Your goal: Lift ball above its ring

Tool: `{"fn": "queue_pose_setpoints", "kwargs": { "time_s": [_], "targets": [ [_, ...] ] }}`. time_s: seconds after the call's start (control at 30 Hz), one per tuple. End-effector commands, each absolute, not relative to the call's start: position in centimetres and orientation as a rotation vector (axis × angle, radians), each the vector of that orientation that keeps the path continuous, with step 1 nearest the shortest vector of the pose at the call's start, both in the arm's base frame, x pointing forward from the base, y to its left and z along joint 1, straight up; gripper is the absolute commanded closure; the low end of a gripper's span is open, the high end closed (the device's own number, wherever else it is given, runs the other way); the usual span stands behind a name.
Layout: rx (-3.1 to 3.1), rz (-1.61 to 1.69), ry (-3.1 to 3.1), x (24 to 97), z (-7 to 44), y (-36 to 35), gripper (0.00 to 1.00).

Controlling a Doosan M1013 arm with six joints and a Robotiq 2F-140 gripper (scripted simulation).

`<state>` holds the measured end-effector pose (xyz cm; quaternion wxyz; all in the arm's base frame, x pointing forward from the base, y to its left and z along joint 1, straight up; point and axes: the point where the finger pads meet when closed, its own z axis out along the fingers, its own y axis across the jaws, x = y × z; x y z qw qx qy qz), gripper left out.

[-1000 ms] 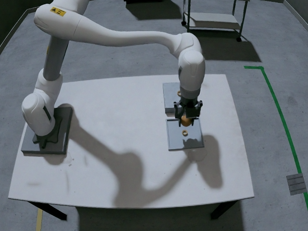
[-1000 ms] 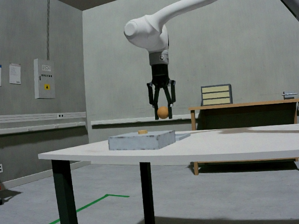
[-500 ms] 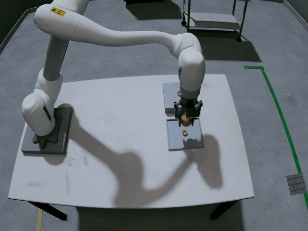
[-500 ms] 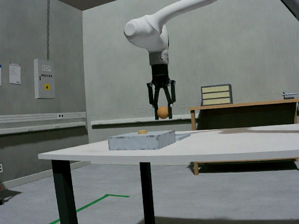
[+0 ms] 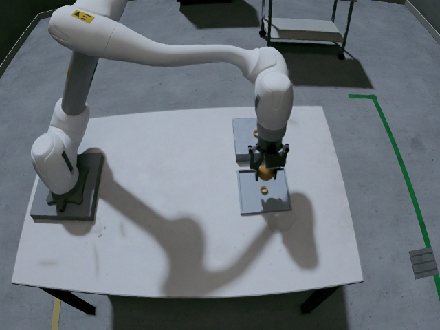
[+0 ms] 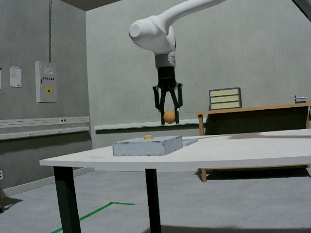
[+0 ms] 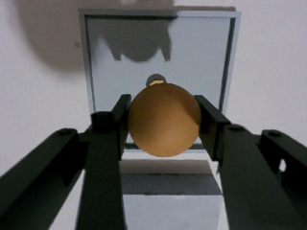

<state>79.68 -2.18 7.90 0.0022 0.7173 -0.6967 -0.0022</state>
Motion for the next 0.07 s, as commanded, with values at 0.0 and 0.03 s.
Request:
{"fn": "queue_pose_setpoints", "kwargs": {
  "time_s": [0.0,0.03],
  "targets": [
    [2.251,-0.005,-2.187,79.73,8.01,-2.17,0.9],
    [2.251,-0.005,-2.187,79.73,8.01,-2.17,0.9]
  ]
}}
